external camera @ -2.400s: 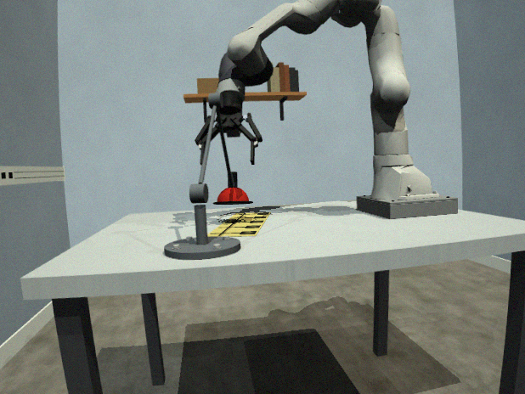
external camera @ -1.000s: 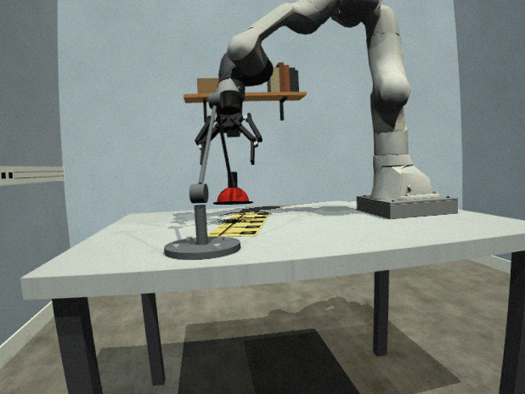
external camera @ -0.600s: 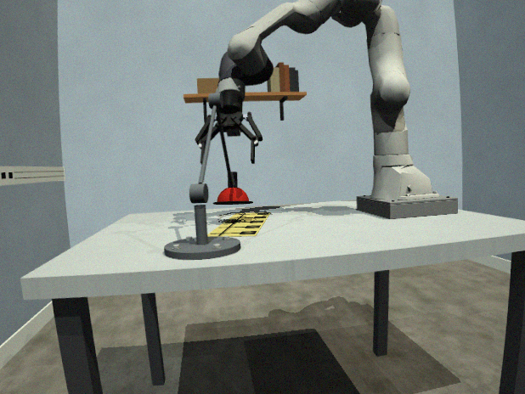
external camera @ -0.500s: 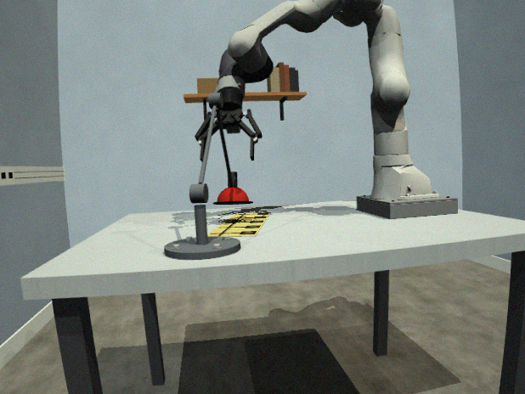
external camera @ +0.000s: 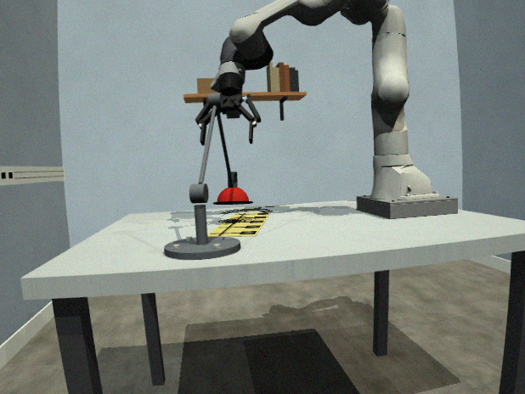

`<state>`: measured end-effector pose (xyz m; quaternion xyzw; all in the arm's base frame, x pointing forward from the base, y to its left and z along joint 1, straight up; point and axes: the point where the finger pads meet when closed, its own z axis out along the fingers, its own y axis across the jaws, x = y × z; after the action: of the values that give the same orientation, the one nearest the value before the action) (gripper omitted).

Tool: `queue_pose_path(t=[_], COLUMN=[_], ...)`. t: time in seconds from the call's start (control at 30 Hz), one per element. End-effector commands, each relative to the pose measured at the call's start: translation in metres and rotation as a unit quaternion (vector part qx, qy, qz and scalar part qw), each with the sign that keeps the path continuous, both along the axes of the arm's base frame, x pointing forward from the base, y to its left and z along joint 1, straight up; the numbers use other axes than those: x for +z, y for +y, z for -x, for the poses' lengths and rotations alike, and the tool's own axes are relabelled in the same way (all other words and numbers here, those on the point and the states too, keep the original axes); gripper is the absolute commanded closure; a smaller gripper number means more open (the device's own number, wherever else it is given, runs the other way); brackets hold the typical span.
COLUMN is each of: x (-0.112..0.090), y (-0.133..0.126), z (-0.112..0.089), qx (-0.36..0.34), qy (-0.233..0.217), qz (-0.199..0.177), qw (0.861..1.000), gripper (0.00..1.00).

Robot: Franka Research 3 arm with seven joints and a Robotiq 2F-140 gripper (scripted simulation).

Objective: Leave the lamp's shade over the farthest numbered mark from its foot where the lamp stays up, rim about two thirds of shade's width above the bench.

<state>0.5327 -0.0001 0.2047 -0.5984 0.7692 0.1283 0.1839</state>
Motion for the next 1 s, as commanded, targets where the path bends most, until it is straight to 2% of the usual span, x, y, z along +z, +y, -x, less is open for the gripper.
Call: queue_pose_path(t=[0.0,0.33,0.97], x=[0.012,0.049,0.047], y=[-0.004,-0.024,-0.025], z=[0.005,0.006,0.0], qx=[0.0,-0.001,-0.003], qy=[0.006,-0.002,-0.011], qz=[-0.002,0.001,0.004], qw=[1.0,1.0,1.0], gripper=[0.0,0.0,0.0])
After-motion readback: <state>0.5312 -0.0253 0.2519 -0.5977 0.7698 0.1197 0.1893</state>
